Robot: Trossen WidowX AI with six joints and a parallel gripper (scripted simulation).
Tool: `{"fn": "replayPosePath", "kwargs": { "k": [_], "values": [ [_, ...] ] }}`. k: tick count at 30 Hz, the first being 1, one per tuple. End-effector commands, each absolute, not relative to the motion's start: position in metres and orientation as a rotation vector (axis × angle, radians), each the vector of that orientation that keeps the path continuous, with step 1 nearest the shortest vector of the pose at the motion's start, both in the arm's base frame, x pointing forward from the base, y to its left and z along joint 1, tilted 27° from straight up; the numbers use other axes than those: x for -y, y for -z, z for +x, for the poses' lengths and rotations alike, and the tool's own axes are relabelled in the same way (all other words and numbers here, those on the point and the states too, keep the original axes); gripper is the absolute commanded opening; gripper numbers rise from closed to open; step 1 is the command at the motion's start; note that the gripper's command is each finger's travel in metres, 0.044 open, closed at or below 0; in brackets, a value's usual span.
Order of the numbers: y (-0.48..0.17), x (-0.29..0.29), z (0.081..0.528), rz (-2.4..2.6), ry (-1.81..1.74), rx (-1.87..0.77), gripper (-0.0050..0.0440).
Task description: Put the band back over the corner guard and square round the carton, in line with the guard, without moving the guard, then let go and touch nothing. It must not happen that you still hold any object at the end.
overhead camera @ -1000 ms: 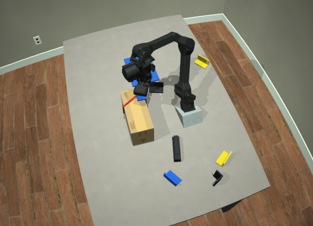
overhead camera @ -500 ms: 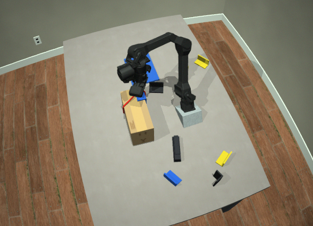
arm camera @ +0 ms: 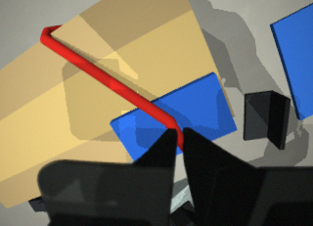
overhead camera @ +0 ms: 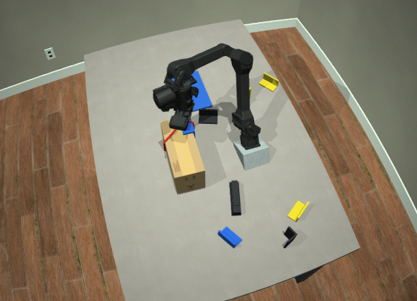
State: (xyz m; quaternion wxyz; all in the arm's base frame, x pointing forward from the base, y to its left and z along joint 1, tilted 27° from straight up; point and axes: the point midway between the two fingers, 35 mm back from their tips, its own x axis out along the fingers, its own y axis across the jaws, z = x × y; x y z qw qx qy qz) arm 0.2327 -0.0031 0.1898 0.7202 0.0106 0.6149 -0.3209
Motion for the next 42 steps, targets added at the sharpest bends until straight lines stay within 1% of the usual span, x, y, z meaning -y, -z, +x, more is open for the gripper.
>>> {"fn": "replayPosePath", "kwargs": {
  "k": [1, 23, 28, 42],
  "values": [
    [-0.188, 0.005, 0.233, 0.017, 0.712, -1.364, 0.0],
    [-0.177, 0.01, 0.233, 0.017, 0.712, -1.364, 0.0],
    [-0.178, 0.009, 0.234, 0.024, 0.709, -1.36, 0.0116],
    [-0.178, 0.008, 0.234, 0.024, 0.708, -1.362, 0.0116]
  ]
}}
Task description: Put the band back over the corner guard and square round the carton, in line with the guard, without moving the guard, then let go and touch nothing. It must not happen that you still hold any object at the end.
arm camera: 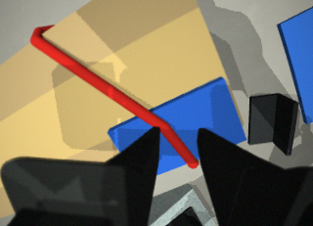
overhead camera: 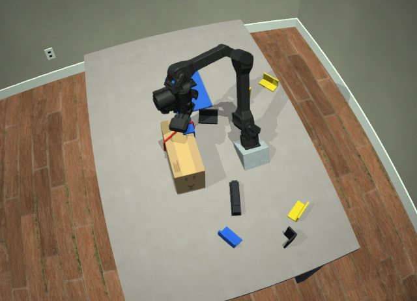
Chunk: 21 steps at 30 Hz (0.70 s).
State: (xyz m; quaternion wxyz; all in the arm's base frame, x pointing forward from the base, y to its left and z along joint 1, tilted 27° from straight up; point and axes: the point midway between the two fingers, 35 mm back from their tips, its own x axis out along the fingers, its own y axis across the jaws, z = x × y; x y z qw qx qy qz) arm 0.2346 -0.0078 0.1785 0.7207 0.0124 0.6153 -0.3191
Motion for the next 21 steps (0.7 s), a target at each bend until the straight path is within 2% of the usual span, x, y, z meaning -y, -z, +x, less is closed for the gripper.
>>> {"fn": "replayPosePath", "kwargs": {
  "k": [1, 8, 17, 21],
  "values": [
    [-0.178, 0.008, 0.234, 0.024, 0.708, -1.362, 0.0116],
    [-0.204, -0.005, 0.233, -0.001, 0.658, -1.351, 0.0116],
    [-0.205, -0.005, 0.232, -0.002, 0.655, -1.352, 0.0116],
    [-0.199, -0.018, 0.255, 0.001, 0.672, -1.358, 0.002]
  ]
}}
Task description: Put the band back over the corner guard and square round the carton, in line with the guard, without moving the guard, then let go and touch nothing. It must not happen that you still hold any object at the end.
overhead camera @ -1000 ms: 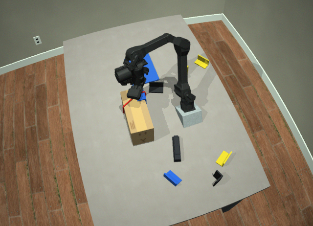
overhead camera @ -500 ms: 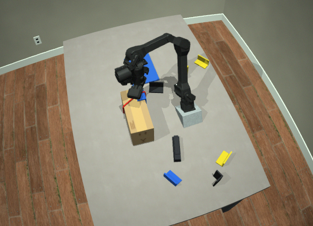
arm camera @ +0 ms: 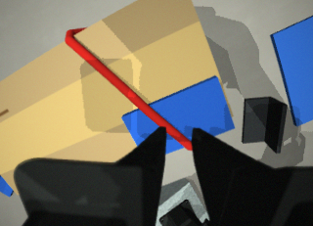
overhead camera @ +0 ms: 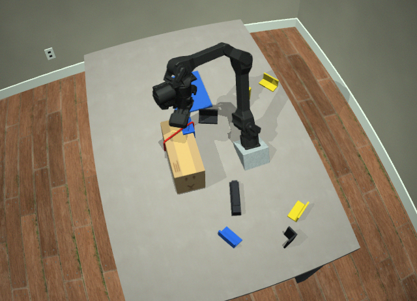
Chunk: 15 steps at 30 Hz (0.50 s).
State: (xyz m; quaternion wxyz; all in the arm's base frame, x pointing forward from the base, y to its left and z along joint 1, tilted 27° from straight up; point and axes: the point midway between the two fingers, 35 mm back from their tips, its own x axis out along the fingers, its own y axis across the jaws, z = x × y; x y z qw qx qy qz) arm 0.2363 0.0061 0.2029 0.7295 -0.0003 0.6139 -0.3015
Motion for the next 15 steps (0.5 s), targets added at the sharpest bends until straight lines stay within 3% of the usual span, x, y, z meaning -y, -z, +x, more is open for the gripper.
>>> {"fn": "replayPosePath", "kwargs": {
  "k": [1, 9, 15],
  "values": [
    [-0.196, -0.025, 0.265, 0.003, 0.677, -1.36, 0.0],
    [-0.176, -0.063, 0.312, 0.01, 0.705, -1.366, 0.0],
    [-0.175, -0.064, 0.313, 0.01, 0.706, -1.367, 0.0]
  ]
}}
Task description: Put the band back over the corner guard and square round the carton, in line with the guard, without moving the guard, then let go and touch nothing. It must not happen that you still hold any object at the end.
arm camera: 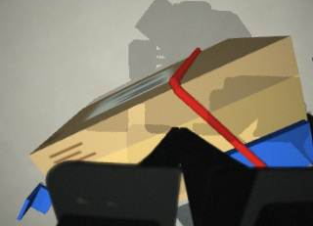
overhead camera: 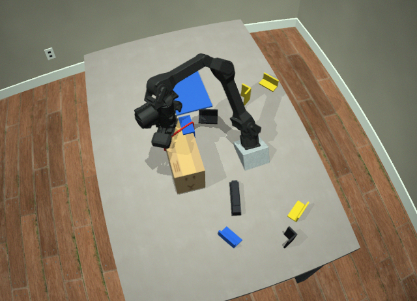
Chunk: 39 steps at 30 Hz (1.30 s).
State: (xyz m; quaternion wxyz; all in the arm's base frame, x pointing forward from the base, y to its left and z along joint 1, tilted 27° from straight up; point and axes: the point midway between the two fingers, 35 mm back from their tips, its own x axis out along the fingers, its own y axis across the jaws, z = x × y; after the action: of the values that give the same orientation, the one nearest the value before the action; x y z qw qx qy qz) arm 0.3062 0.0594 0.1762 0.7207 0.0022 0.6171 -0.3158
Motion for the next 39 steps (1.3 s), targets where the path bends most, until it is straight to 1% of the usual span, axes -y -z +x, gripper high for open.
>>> {"fn": "replayPosePath", "kwargs": {
  "k": [1, 30, 39],
  "values": [
    [-0.175, -0.064, 0.313, 0.01, 0.706, -1.367, 0.0],
    [-0.141, -0.047, 0.314, 0.017, 0.711, -1.367, 0.0],
    [-0.14, -0.047, 0.314, 0.017, 0.712, -1.367, 0.0]
  ]
}}
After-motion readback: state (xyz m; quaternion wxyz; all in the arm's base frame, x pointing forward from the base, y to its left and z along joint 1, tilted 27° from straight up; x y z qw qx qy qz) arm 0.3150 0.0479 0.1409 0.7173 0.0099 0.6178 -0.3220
